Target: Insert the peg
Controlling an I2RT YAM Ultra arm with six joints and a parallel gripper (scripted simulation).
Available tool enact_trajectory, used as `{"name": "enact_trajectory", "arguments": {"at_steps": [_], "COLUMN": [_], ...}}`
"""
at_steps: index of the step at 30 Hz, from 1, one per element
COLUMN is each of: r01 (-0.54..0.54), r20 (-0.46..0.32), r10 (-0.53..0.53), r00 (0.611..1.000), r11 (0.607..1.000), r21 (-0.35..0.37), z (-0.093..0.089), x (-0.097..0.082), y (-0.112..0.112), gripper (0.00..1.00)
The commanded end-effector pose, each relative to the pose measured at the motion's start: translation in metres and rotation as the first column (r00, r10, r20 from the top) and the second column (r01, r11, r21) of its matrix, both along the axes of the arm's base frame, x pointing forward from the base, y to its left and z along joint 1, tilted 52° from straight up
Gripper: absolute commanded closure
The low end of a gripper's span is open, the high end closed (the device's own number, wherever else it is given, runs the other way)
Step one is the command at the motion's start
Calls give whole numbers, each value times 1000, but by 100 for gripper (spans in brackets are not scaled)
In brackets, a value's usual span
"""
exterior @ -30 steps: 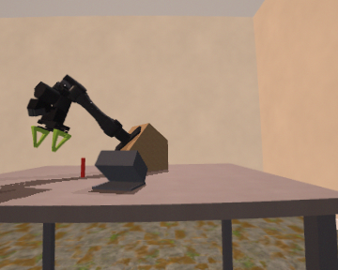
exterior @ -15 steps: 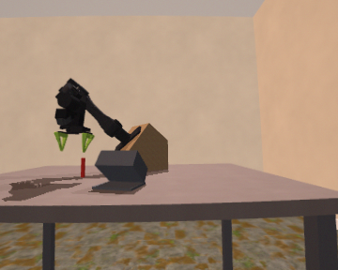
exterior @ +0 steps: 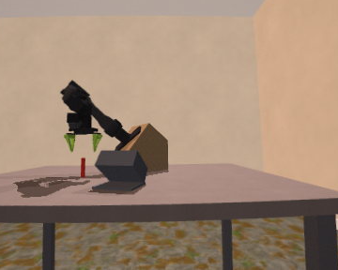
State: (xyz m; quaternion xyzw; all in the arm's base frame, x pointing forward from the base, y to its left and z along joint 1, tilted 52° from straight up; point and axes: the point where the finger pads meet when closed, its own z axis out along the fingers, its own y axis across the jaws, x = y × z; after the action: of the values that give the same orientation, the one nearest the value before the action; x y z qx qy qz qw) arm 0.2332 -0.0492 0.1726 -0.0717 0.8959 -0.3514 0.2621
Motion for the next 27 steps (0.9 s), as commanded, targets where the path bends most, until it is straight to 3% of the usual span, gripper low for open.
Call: {"name": "enact_trajectory", "arguments": {"at_steps": [1,27], "r01": [-3,-7], "r20": [9,6], "r10": [3,7], "r00": [1000,1000], "r11": [1000,1000], "r21": [12,5], "z": [-4,-26], "x": [-1,24], "y": [-2,-18], "gripper": [0,0]}}
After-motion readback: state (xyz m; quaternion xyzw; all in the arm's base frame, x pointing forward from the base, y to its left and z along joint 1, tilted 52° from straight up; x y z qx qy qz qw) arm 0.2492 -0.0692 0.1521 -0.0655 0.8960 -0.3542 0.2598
